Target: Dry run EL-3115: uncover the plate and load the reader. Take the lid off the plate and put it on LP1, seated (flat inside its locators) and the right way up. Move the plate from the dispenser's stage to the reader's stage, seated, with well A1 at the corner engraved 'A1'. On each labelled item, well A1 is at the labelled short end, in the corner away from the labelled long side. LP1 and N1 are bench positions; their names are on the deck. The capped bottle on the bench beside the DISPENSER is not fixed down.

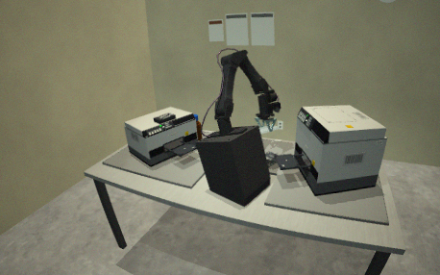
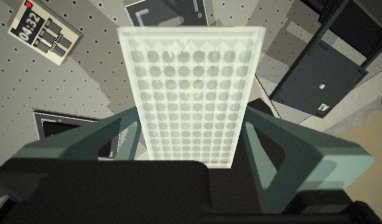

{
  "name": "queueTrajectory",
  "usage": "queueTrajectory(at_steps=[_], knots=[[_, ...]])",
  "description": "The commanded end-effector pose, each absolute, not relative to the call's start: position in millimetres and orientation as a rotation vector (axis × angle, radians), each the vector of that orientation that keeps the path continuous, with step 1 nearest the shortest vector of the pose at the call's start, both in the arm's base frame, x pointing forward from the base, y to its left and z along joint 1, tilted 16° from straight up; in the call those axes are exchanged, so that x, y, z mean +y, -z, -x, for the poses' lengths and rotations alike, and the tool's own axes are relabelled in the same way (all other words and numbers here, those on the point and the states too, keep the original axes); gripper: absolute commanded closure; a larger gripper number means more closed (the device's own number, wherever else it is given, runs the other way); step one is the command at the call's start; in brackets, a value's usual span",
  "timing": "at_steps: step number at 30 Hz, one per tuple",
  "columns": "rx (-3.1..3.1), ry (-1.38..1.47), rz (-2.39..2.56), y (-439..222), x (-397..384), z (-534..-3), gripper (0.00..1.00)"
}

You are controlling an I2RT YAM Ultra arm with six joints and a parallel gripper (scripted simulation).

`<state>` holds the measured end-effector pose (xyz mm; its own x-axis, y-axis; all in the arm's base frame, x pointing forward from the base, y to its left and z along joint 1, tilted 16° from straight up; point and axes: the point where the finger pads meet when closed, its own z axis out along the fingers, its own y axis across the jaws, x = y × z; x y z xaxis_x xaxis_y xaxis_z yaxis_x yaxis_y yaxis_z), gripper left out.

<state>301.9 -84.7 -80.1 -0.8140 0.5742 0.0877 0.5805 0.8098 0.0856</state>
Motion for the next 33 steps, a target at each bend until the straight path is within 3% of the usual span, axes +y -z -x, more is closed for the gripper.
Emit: queueTrajectory(at_steps=[1, 33], knots=[[-2.918, 0.163, 1.042, 78.2, -100.7, -309.8, 0.14], [-2.684, 0.174, 1.486, 83.7, -140.8, -288.3, 0.14]])
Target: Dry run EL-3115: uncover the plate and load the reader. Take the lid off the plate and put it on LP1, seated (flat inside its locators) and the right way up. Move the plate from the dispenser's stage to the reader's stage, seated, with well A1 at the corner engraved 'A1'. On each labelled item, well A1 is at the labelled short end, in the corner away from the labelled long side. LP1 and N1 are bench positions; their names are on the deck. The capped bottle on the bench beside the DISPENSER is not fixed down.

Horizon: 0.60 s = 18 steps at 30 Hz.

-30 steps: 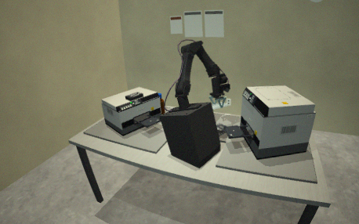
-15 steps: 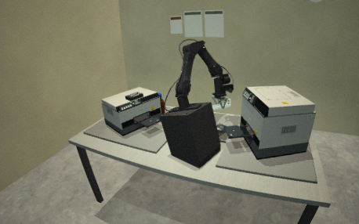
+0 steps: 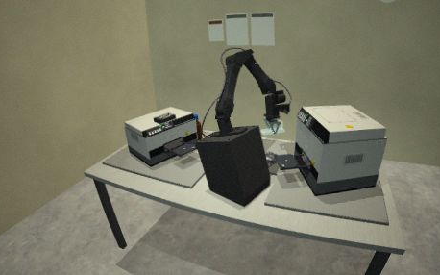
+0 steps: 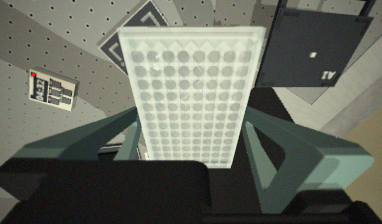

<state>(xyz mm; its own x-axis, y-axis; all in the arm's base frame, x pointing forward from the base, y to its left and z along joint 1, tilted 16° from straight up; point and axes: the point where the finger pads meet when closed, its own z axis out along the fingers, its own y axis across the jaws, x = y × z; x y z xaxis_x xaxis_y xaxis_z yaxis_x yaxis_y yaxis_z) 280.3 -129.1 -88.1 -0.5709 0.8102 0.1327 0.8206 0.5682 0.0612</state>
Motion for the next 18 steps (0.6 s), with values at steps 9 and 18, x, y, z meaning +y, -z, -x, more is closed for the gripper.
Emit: queueTrajectory(at_steps=[9, 18], knots=[[-2.613, 0.171, 1.589, 88.0, -150.1, -281.9, 0.14], [-2.533, 0.187, 1.707, 84.1, -156.0, -278.9, 0.14]])
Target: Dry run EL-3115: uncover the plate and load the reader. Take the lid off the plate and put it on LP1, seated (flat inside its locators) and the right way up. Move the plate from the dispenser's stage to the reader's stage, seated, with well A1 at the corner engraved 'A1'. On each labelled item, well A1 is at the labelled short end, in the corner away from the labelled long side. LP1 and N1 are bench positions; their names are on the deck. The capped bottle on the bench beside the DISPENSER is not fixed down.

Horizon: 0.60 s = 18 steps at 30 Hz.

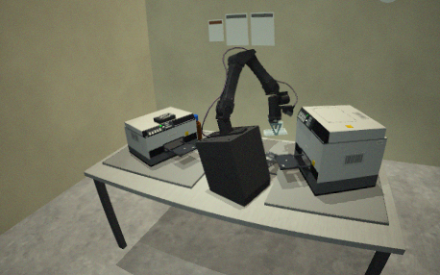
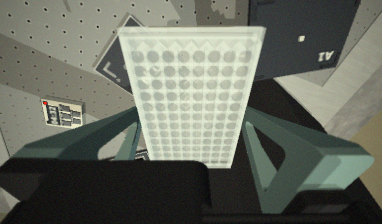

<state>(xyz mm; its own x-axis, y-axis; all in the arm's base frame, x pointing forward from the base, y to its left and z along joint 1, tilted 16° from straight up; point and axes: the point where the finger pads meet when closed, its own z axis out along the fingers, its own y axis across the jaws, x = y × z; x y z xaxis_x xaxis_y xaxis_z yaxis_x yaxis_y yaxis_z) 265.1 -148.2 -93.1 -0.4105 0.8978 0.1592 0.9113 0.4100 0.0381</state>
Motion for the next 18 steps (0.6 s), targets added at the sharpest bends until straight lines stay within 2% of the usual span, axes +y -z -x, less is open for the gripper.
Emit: queueTrajectory(at_steps=[1, 18], knots=[[-2.523, 0.191, 1.722, 84.0, -155.8, -279.2, 0.14], [-2.350, 0.189, 1.929, 87.9, -175.3, -265.1, 0.14]])
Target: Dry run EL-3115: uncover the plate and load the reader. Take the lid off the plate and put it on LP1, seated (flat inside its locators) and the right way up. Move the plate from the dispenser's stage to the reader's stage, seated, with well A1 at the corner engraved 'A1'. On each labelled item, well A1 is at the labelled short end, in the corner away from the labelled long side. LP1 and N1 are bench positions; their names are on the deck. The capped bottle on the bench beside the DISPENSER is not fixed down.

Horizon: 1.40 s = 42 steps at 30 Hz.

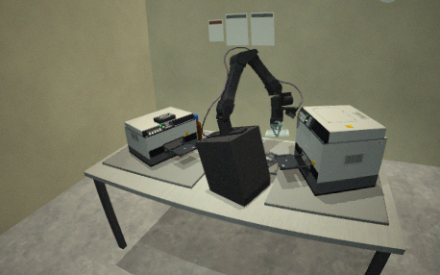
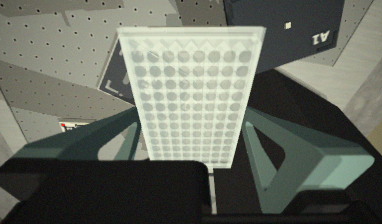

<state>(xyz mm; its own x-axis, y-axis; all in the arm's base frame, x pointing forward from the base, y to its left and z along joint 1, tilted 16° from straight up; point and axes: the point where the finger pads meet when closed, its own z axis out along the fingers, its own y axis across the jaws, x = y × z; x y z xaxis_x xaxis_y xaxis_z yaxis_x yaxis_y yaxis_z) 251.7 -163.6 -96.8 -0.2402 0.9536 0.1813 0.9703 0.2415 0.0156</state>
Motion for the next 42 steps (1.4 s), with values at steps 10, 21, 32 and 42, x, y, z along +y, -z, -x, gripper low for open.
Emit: queueTrajectory(at_steps=[10, 21, 32, 42], knots=[[-2.240, 0.175, 2.037, 95.7, -194.1, -247.0, 0.14], [-2.114, 0.181, 2.137, 99.2, -198.0, -239.4, 0.14], [-1.972, 0.198, 2.266, 98.1, -209.8, -230.0, 0.14], [-1.858, 0.183, 2.347, 102.0, -222.5, -213.3, 0.14]])
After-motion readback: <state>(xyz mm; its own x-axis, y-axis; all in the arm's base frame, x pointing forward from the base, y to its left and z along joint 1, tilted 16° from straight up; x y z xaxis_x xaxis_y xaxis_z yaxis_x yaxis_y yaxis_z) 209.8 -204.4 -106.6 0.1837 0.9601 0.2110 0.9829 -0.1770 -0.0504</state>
